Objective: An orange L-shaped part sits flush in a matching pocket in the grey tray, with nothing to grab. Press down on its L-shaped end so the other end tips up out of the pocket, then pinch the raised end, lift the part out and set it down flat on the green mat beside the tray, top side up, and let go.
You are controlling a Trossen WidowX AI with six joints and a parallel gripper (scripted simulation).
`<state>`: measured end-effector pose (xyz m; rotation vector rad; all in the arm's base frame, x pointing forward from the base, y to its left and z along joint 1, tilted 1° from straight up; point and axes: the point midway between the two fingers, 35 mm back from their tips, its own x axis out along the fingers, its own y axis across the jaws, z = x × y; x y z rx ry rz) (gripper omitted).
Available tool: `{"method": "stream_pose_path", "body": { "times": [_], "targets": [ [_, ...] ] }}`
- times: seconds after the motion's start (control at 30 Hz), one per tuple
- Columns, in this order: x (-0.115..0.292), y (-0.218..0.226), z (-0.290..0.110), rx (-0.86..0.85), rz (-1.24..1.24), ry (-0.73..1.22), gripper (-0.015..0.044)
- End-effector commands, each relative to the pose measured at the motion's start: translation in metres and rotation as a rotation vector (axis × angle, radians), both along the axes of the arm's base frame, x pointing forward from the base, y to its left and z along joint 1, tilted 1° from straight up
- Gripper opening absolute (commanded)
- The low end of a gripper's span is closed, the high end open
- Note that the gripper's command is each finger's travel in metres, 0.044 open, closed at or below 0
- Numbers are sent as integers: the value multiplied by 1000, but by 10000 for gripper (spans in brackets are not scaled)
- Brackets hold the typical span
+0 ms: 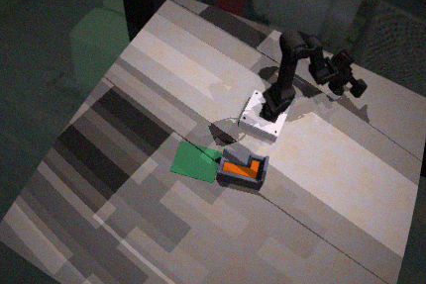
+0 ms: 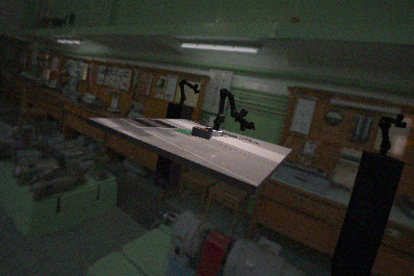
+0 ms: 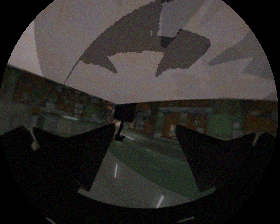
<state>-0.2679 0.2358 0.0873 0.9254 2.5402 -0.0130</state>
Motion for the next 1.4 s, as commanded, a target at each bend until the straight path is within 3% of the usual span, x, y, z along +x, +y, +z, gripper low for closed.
{"method": "stream_pose_path", "body": {
  "times": [0.0, 0.27, 0.5, 0.73, 1.03, 1.37],
  "targets": [
    [2, 2, 0, 5, -4, -10, 374],
    [57, 51, -4, 106, -91, -202, 180],
    [151, 104, -2, 170, -220, -506, 180],
    [270, 117, -9, 74, -212, -901, 180],
    [408, 65, -6, -177, -30, -1233, 180],
    [497, -61, 13, -410, 390, -1287, 180]
  ]
}}
